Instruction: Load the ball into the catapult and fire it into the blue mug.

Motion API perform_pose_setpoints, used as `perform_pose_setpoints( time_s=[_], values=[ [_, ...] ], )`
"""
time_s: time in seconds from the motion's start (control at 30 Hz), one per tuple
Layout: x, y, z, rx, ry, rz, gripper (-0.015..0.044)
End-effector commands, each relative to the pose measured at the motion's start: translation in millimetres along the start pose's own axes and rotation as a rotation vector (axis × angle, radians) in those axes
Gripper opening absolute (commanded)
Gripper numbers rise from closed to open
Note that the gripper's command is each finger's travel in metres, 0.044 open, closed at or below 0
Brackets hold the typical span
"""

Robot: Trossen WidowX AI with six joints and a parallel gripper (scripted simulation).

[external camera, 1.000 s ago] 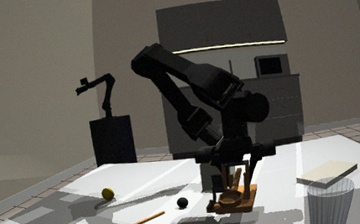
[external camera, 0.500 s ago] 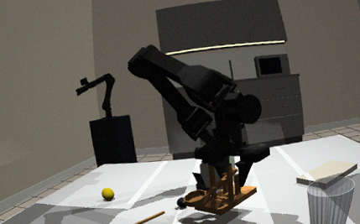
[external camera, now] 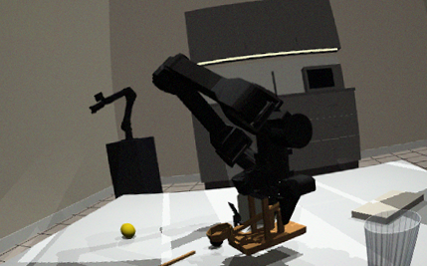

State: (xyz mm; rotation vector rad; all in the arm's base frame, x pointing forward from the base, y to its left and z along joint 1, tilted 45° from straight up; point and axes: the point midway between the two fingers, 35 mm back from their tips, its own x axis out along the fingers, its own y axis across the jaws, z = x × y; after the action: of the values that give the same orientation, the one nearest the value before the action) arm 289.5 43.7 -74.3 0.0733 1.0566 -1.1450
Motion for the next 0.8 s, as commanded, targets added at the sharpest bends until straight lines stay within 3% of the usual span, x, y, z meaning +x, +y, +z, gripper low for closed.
perform_pose_setpoints(
  time_s=[0.0,0.77],
  values=[
    [-4,4,3,0.013,-0.011,0.015,0.0000],
    [34,6,4,0.014,-0.012,0.015,0.0000]
  ],
)
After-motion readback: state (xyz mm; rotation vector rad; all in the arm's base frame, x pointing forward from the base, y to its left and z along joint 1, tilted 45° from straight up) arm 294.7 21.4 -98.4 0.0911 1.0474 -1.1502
